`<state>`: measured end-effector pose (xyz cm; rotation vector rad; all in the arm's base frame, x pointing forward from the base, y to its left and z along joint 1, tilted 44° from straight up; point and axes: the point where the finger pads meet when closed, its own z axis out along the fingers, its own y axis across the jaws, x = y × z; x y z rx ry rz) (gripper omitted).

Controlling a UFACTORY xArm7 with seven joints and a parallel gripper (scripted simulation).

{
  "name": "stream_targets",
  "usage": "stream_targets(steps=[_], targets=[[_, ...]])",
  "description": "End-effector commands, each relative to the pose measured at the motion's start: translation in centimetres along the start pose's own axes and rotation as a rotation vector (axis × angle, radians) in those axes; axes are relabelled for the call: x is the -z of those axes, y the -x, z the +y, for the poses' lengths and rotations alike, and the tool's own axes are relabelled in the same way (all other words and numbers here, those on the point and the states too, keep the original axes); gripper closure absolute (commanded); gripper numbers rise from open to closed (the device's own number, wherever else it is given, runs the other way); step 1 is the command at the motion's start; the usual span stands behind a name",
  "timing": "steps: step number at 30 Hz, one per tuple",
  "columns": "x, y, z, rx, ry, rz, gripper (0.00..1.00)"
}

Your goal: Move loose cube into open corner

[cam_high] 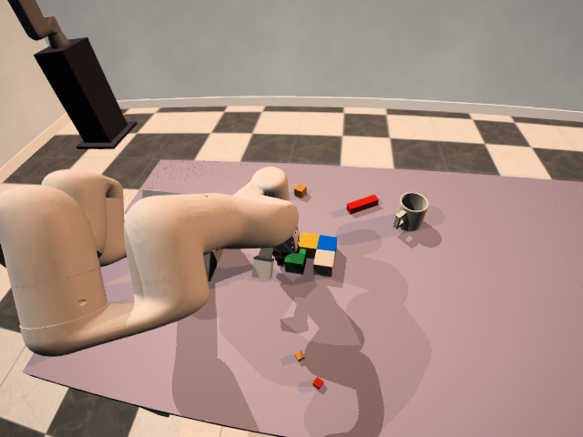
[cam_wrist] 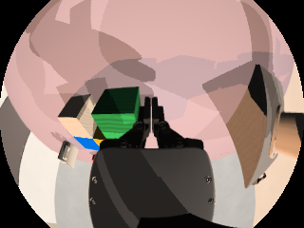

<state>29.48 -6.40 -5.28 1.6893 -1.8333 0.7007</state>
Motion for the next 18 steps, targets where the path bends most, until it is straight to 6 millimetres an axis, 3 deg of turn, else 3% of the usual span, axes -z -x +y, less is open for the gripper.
stream_targets(steps=[1,18], targets=[[0.12,0.08,-0.34,0.000,-0.003,-0.002,1.00],[0.12,0.08,-1.20,0.000,-0.003,-0.002,1.00]])
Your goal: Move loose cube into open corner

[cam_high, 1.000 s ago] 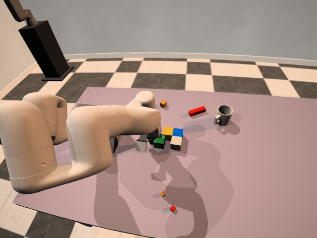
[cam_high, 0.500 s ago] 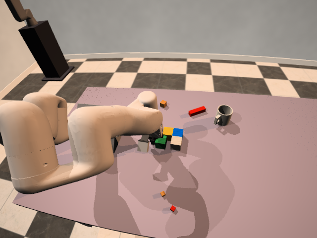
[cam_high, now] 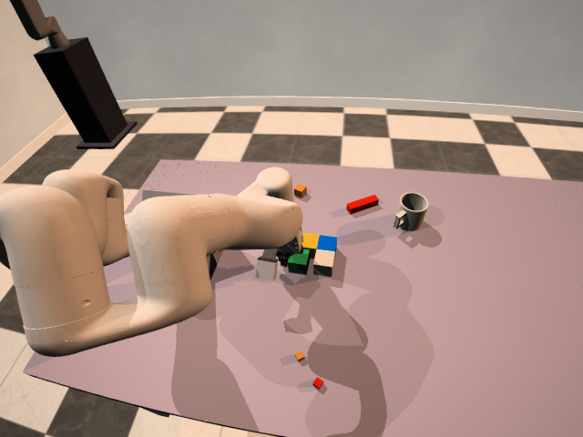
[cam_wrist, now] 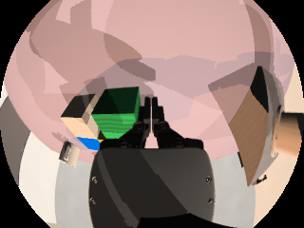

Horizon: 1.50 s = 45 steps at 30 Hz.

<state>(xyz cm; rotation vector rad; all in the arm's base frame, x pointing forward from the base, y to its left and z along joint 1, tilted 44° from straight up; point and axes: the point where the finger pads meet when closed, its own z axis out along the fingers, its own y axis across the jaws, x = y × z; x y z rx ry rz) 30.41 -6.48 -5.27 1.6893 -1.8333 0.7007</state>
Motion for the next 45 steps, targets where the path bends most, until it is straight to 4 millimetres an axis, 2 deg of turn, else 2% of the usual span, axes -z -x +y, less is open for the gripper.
stream_targets(steps=[1,45], targets=[[0.1,0.1,-0.3,0.000,-0.003,-0.002,1.00],[0.1,0.1,-1.4,0.000,-0.003,-0.002,1.00]])
